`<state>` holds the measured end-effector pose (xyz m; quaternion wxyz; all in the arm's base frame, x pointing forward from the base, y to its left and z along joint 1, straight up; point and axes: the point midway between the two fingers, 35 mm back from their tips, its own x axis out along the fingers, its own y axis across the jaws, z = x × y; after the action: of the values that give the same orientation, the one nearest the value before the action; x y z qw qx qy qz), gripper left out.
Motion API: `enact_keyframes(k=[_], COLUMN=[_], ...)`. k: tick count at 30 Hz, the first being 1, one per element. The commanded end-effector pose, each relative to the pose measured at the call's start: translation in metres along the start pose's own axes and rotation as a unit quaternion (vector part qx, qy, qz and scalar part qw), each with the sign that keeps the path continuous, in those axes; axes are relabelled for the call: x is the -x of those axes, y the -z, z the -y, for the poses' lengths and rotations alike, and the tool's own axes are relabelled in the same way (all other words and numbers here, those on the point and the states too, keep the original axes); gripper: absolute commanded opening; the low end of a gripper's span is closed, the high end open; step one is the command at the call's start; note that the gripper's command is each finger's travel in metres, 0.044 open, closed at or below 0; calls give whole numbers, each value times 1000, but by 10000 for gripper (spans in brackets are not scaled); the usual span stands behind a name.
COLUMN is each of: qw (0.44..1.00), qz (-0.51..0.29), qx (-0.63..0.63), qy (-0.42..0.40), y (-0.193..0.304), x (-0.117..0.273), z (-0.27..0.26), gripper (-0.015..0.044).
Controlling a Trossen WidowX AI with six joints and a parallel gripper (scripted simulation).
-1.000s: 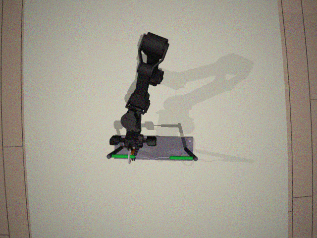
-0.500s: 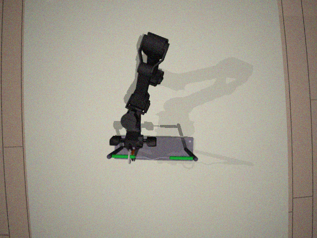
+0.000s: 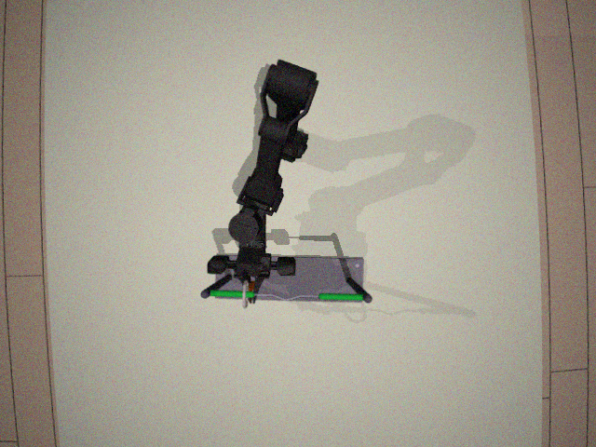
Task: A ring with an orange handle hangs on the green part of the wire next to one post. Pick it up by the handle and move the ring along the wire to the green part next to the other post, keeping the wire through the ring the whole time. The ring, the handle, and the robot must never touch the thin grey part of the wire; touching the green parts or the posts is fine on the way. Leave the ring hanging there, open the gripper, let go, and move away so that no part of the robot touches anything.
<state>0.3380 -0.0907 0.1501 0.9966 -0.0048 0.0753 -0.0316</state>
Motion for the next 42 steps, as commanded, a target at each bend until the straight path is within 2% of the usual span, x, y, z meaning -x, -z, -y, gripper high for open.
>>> enact_keyframes(k=[1,28,42], qw=[1000,1000,999], qz=[-1,-2,-2], qx=[-3,-7,-19], qy=[0,5,37], y=[1,0,0], x=[0,0,-1], z=[-4,-32,-46], gripper=[-150,-150,-150])
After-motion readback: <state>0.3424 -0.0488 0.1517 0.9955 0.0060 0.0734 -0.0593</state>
